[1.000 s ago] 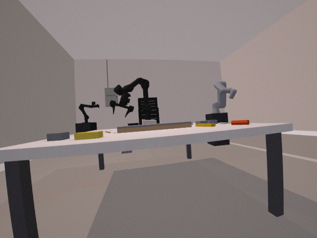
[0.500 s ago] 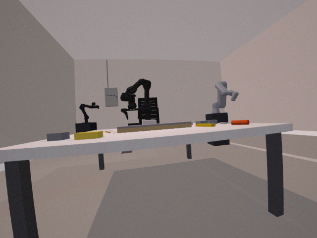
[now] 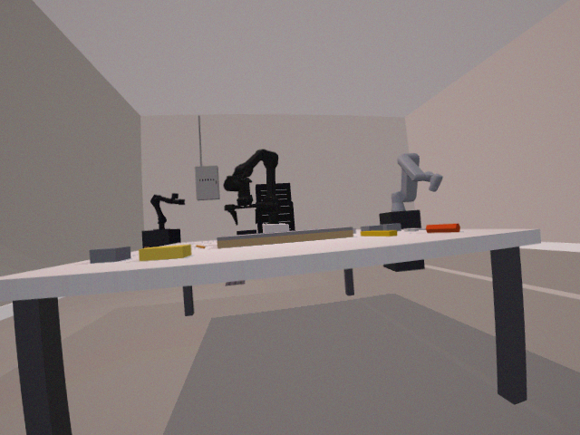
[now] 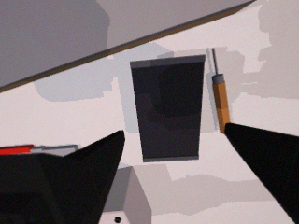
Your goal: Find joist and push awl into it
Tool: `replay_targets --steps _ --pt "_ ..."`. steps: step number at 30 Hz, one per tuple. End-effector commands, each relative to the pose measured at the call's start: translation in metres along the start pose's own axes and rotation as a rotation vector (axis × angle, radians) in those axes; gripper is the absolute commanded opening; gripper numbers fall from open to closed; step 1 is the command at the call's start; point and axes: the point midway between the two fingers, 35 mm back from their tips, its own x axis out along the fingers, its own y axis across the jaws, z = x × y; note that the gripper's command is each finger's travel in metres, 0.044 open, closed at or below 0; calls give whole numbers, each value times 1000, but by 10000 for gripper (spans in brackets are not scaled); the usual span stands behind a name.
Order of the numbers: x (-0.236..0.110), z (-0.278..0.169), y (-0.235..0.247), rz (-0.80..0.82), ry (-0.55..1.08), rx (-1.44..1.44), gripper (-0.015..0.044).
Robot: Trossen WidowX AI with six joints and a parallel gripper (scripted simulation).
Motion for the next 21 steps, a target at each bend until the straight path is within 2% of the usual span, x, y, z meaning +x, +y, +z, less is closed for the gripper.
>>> replay_targets --steps 1,21 --pt "7 0 0 0 7 3 440" --pt "40 2 0 1 7 3 440"
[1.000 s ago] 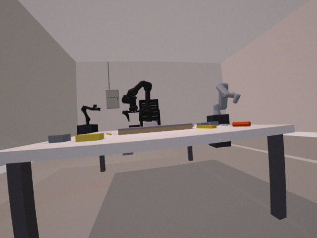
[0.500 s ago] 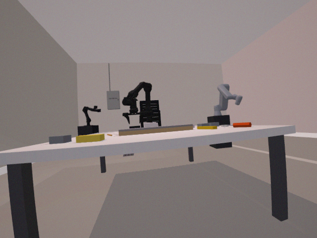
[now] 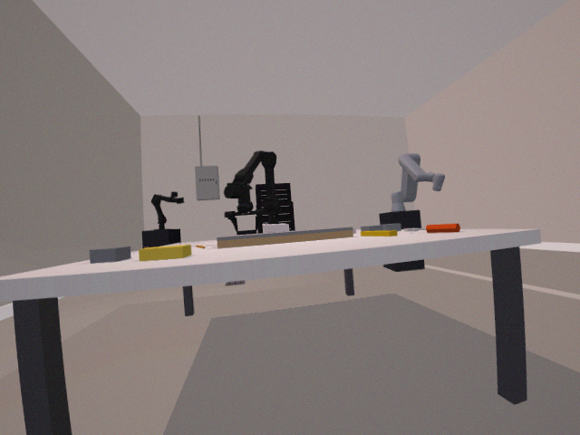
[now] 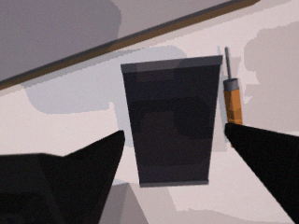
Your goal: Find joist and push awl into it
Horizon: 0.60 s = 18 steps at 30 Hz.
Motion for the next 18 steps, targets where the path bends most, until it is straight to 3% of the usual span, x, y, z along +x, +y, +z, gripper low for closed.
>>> replay_targets --steps 1,6,9,18 --pt "9 -3 1 3 10 3 440" --pt "14 -3 2 3 10 3 440" --pt "14 -3 2 3 10 3 361" --pt "14 -3 2 3 10 3 301"
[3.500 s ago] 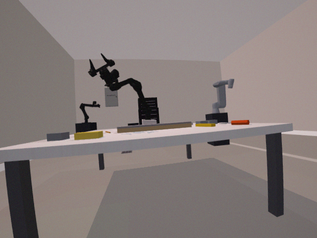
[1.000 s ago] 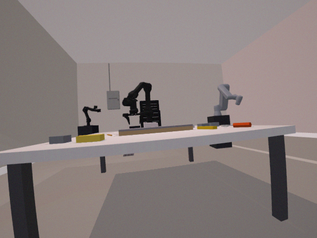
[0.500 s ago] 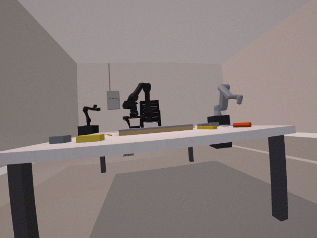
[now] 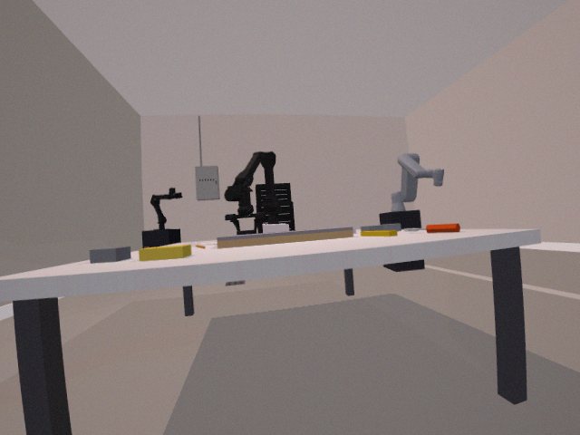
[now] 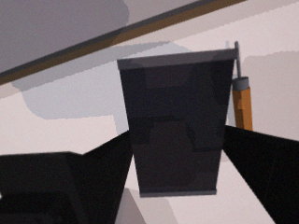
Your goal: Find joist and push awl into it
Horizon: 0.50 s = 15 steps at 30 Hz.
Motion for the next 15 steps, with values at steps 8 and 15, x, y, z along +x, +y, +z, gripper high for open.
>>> replay_targets --steps 8,15 --pt "-4 -1 0 0 4 3 150" --pt "-18 -2 0 -1 4 3 0"
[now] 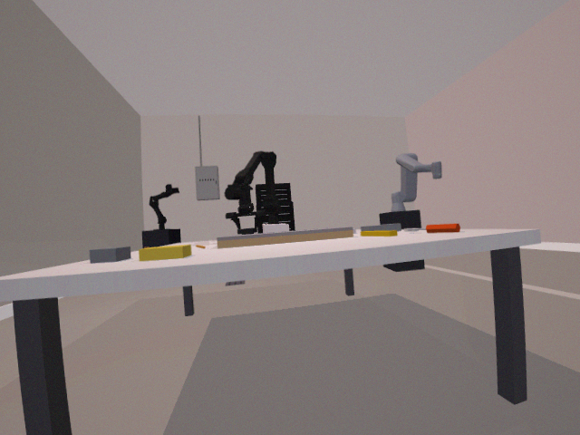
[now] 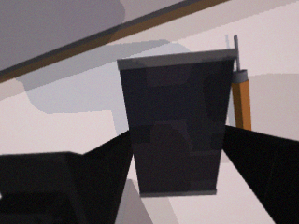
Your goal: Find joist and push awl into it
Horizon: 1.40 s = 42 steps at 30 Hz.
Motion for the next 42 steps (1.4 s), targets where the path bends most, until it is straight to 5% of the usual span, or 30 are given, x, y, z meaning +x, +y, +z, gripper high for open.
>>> replay_targets --steps 1,42 --pt "-11 2 -2 -9 -11 -2 0" --pt "-23 0 -38 -120 4 6 0"
